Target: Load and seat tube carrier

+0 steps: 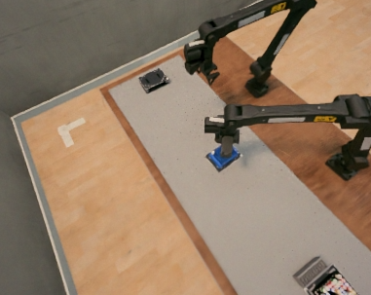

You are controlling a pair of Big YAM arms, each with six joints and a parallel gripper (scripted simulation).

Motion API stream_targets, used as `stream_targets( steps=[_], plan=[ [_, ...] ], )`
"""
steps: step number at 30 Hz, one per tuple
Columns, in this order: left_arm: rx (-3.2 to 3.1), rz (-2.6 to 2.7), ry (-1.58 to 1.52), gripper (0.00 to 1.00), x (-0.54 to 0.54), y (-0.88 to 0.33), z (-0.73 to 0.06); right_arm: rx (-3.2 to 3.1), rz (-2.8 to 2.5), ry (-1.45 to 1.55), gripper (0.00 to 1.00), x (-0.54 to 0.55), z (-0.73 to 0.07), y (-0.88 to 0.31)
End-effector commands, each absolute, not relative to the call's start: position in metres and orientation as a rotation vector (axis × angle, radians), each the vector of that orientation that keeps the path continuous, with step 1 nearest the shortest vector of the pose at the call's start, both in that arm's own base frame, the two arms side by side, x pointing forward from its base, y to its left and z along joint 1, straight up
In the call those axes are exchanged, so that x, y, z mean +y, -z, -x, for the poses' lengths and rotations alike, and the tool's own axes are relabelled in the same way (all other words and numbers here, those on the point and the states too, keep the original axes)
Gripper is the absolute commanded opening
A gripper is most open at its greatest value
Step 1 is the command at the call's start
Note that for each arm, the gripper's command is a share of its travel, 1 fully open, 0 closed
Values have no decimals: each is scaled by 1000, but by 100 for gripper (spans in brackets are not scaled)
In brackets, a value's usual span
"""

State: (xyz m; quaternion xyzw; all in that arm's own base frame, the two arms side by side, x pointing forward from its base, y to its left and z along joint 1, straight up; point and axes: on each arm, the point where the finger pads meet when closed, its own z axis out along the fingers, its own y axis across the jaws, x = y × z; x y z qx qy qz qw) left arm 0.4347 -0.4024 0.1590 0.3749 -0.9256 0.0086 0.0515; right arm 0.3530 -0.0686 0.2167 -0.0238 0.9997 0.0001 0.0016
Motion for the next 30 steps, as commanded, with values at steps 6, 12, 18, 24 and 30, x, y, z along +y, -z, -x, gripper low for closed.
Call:
stream_targets(
  steps=[6,12,18,24,30],
  plan=[
    [-2803,-1165,-24,7,-399,-149,-439,3106,54,11,100,-70,-361,-229],
    [-2801,-1164,-19,7,-399,-146,-439,3106,54,11,100,-70,-361,-229],
    [-2801,-1164,-17,7,-399,-145,-439,3106,54,11,100,-70,-361,-229],
    [-2800,-1164,-14,7,-400,-144,-439,3106,54,11,100,-70,-361,-229],
    [-2799,-1164,-14,7,-400,-144,-439,3106,54,11,100,-70,-361,-229]
  ],
)
